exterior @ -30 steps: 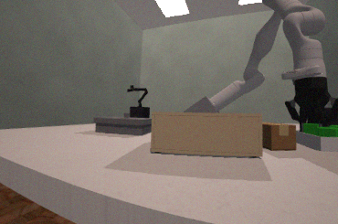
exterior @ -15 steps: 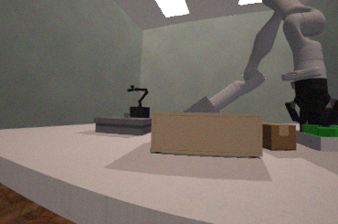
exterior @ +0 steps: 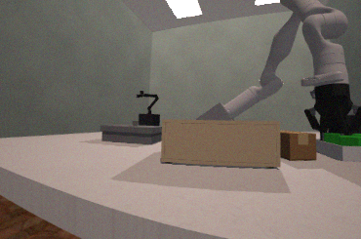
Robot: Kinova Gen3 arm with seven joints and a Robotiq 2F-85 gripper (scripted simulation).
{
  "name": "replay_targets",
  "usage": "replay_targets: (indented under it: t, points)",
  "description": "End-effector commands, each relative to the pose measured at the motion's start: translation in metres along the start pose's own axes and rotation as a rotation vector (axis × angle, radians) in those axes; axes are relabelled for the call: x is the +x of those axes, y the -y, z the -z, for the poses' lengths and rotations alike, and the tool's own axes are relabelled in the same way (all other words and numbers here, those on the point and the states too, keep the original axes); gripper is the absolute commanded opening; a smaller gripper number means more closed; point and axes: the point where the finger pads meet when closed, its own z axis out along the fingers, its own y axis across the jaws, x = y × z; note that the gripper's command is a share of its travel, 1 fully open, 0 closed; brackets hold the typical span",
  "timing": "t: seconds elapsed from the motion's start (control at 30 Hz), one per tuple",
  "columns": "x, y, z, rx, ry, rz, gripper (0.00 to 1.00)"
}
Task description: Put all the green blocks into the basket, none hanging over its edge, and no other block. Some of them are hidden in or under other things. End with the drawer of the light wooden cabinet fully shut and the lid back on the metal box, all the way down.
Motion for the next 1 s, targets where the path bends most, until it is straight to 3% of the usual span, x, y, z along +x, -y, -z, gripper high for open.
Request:
replay_targets:
  t: [0.0,0.67,0.7,0.97]
  points:
    - [0.0005,0.0003,0.0006,0.001,-0.001,0.0,0.1]
    - [0.0005,0.0003,0.0006,0.001,-0.001,0.0,0.1]
    - [0.0005,0.0003,0.0006,0.001,-0.001,0.0,0.58]
    - [0.0005,0.0003,0.0006,0.001,-0.001,0.0,0.58]
